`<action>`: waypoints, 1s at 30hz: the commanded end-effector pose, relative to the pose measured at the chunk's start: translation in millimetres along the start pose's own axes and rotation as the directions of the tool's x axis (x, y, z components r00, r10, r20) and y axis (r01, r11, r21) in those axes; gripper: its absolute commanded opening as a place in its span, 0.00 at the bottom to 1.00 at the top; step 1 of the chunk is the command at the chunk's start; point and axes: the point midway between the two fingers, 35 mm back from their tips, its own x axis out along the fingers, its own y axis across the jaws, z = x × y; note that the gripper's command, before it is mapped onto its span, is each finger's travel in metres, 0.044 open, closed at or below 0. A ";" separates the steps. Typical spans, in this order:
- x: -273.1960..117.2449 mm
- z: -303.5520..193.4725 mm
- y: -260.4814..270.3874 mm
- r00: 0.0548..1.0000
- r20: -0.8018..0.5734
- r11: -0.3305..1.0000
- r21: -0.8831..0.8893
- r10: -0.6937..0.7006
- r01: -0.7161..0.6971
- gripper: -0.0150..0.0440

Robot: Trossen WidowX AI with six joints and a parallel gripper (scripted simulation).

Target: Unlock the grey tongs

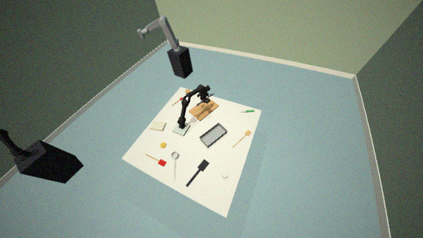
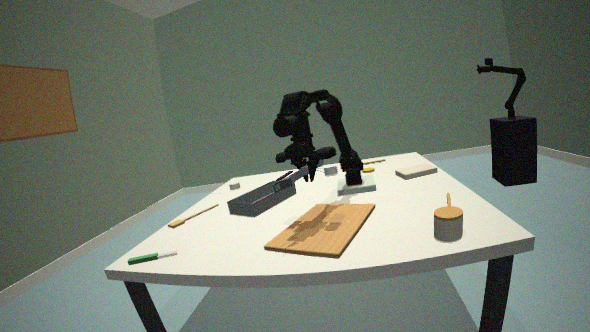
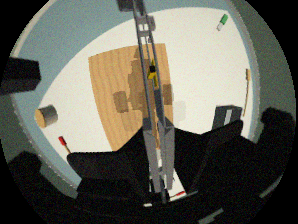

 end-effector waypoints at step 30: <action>35.6 5.0 -0.7 1.000 -0.013 1.000 0.003 -0.005 0.005 0.00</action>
